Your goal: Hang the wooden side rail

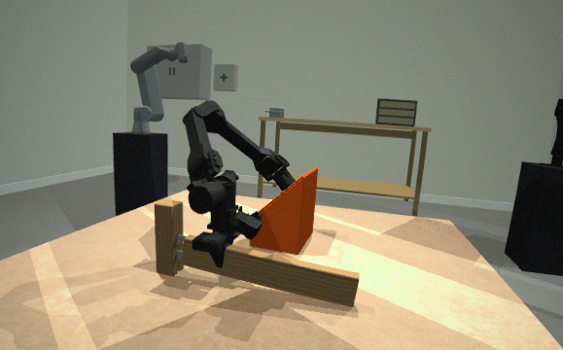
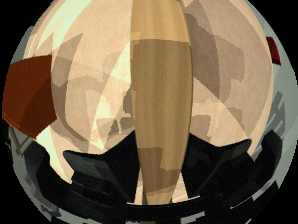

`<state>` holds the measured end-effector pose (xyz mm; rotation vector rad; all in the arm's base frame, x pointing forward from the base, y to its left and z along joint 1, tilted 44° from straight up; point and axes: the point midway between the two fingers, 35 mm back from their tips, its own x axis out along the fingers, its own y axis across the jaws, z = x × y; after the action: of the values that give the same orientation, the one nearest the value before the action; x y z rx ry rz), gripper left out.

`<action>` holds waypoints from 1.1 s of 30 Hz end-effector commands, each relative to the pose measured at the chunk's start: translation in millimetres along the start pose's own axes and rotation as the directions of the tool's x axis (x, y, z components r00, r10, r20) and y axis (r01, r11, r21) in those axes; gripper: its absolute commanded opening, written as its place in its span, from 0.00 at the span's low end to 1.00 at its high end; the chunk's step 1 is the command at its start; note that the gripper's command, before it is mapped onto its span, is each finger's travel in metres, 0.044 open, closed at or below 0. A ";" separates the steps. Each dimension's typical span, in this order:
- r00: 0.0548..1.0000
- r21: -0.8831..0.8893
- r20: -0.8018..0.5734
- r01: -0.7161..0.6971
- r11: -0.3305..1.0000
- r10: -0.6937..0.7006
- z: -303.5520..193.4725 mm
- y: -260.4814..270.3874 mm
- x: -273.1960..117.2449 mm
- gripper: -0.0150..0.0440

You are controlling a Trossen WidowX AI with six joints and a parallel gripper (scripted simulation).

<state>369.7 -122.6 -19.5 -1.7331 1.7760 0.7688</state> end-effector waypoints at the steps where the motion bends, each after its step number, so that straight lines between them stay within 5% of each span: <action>1: 1.000 -0.003 -0.001 0.011 1.000 -0.011 -0.4 -1.5 -3.7 0.25; 33: 1.000 -0.002 -0.001 0.012 1.000 -0.012 -3.9 -2.6 -4.0 0.25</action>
<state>369.1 -125.0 -17.5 -1.7331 1.7751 0.7681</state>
